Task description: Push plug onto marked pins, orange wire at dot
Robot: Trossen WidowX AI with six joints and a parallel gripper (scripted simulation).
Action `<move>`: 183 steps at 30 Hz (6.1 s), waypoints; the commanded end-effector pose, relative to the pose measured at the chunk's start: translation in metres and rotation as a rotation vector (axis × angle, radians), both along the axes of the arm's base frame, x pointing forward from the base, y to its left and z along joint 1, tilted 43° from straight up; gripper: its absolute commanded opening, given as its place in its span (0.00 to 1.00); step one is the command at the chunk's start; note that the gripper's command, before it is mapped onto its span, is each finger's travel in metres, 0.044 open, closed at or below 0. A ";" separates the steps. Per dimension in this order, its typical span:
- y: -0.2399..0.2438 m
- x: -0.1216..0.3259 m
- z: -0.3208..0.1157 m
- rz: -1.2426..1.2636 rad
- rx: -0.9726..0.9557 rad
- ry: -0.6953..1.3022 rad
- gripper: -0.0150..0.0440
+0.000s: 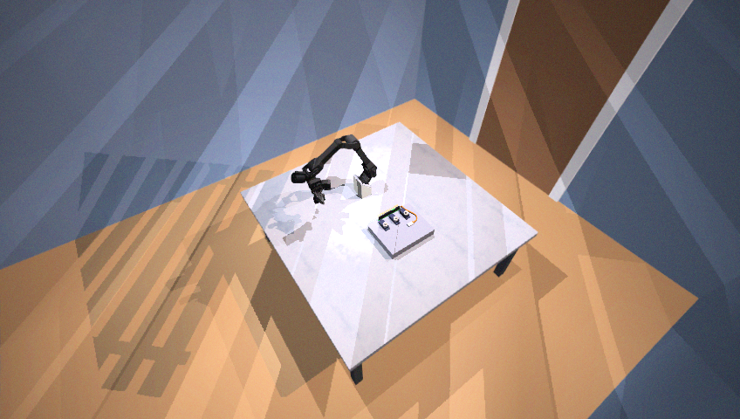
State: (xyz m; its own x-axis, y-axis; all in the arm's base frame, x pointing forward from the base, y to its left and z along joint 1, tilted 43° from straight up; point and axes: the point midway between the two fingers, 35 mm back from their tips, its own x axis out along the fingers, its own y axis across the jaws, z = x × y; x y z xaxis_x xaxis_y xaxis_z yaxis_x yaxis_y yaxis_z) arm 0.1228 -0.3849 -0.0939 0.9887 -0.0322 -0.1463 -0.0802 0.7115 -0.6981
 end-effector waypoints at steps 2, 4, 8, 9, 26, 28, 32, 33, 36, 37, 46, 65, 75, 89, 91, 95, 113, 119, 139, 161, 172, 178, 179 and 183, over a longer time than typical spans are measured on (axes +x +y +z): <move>0.006 0.016 0.007 0.047 0.021 0.047 0.45; 0.007 0.020 0.010 0.056 0.028 0.056 0.45; 0.009 0.031 0.016 0.080 0.045 0.085 0.45; 0.010 0.035 0.019 0.088 0.049 0.095 0.45; 0.035 0.102 0.064 0.191 0.117 0.272 0.45; 0.038 0.109 0.069 0.198 0.122 0.293 0.45; 0.047 0.125 0.081 0.206 0.129 0.334 0.45; 0.049 0.129 0.084 0.207 0.129 0.344 0.45; 0.056 0.140 0.093 0.208 0.131 0.372 0.45; 0.058 0.143 0.096 0.209 0.129 0.381 0.45; 0.081 0.173 0.123 0.194 0.131 0.444 0.45; 0.140 0.225 0.185 0.106 0.130 0.495 0.45; 0.178 0.242 0.219 0.050 0.165 0.469 0.45; 0.232 0.256 0.269 -0.027 0.208 0.366 0.45; 0.239 0.257 0.277 -0.036 0.219 0.347 0.45; 0.255 0.257 0.292 -0.051 0.246 0.304 0.45; 0.325 0.241 0.358 -0.075 0.433 0.069 0.45; 0.345 0.230 0.379 -0.065 0.523 -0.017 0.45; 0.388 0.209 0.407 -0.022 0.870 -0.091 0.45; 0.396 0.260 0.338 -0.211 1.245 0.383 0.45; 0.399 0.275 0.302 -0.373 1.439 0.611 0.45; 0.400 0.280 0.283 -0.482 1.543 0.730 0.45; 0.400 0.281 0.280 -0.501 1.560 0.750 0.45; 0.401 0.283 0.267 -0.583 1.627 0.827 0.45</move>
